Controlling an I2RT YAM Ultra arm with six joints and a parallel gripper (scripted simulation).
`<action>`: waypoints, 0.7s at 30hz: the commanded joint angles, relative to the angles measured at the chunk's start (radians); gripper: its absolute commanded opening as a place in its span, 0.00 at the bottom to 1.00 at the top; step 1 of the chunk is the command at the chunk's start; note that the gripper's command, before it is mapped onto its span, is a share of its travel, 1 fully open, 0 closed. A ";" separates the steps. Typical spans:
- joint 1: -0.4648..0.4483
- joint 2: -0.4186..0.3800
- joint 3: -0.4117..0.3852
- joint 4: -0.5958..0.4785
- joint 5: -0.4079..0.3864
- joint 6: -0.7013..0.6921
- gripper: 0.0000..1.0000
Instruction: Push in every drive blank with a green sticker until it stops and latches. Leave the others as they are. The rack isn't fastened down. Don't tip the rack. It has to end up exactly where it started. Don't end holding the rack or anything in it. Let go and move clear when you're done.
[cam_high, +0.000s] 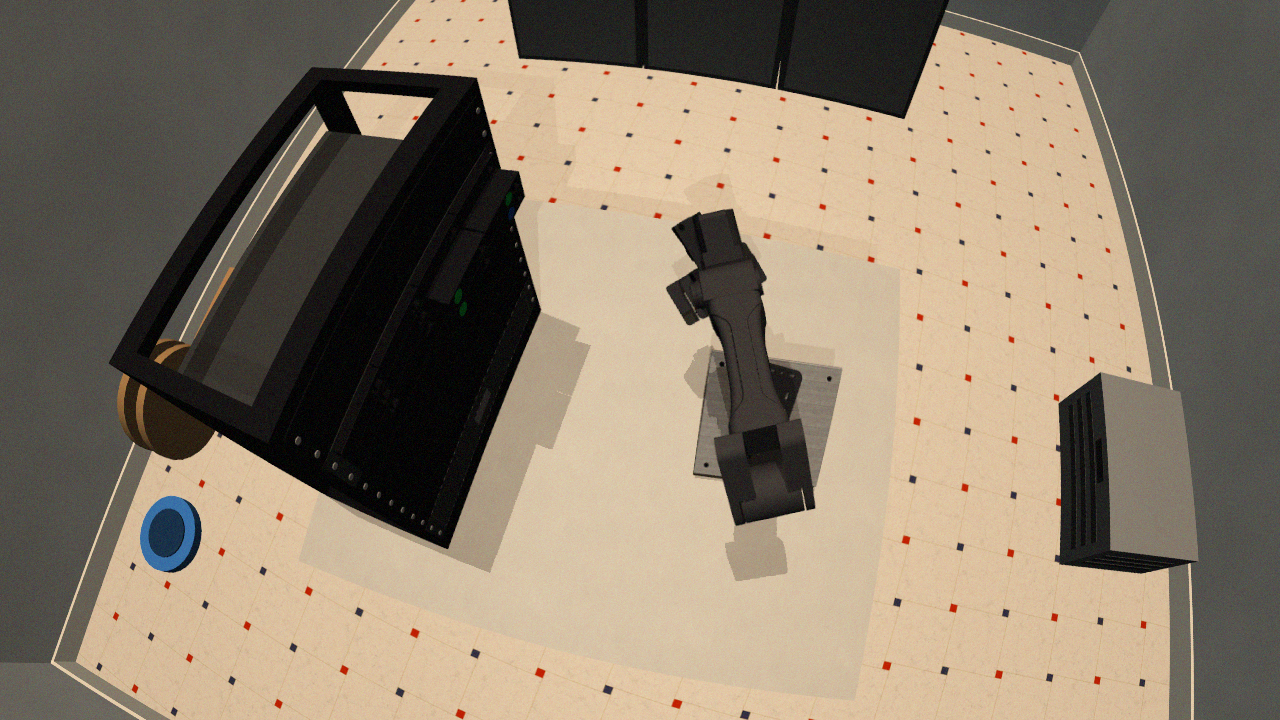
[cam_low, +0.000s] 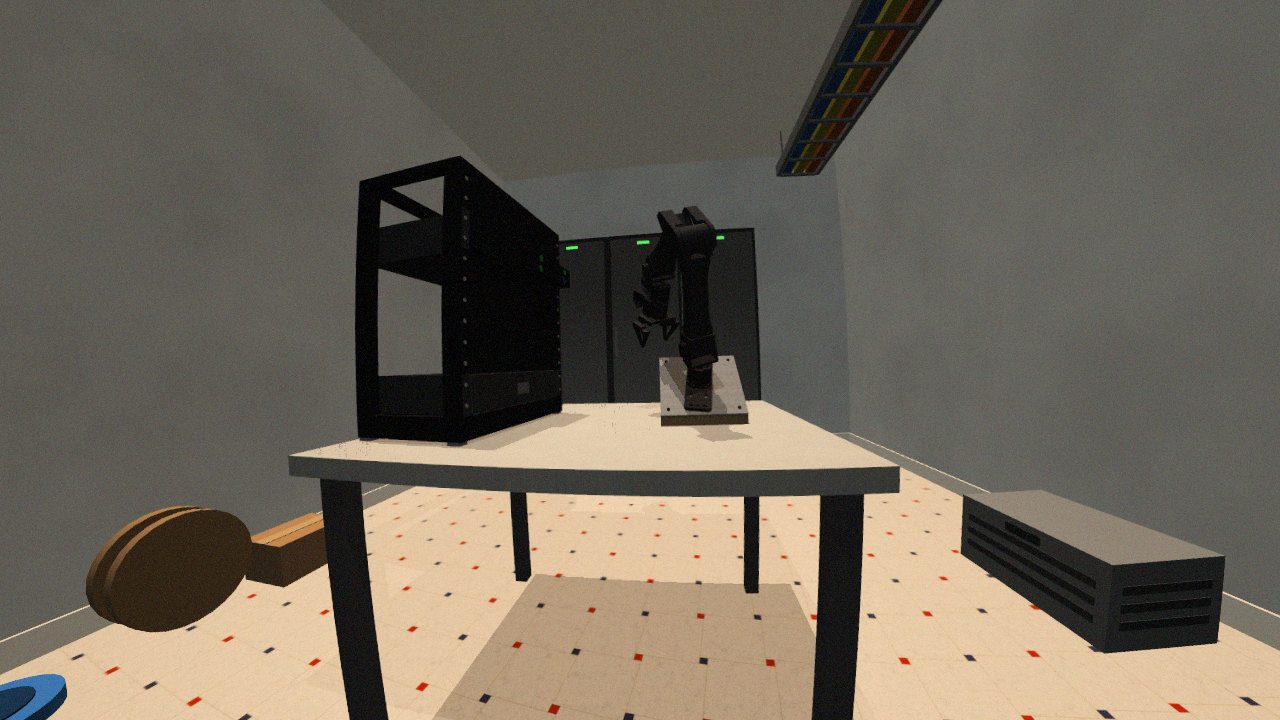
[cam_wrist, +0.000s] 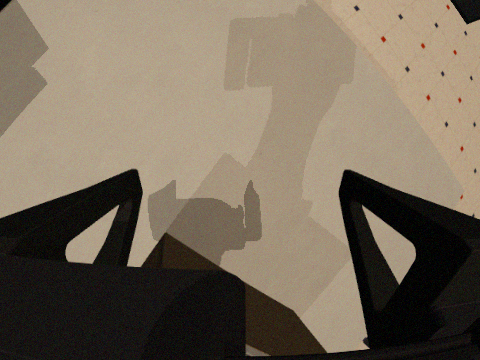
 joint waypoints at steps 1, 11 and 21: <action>-0.021 -0.035 -0.018 0.041 -0.034 -0.027 1.00; -0.035 -0.073 -0.032 0.110 -0.106 -0.089 1.00; -0.060 -0.141 -0.066 0.235 -0.238 -0.200 1.00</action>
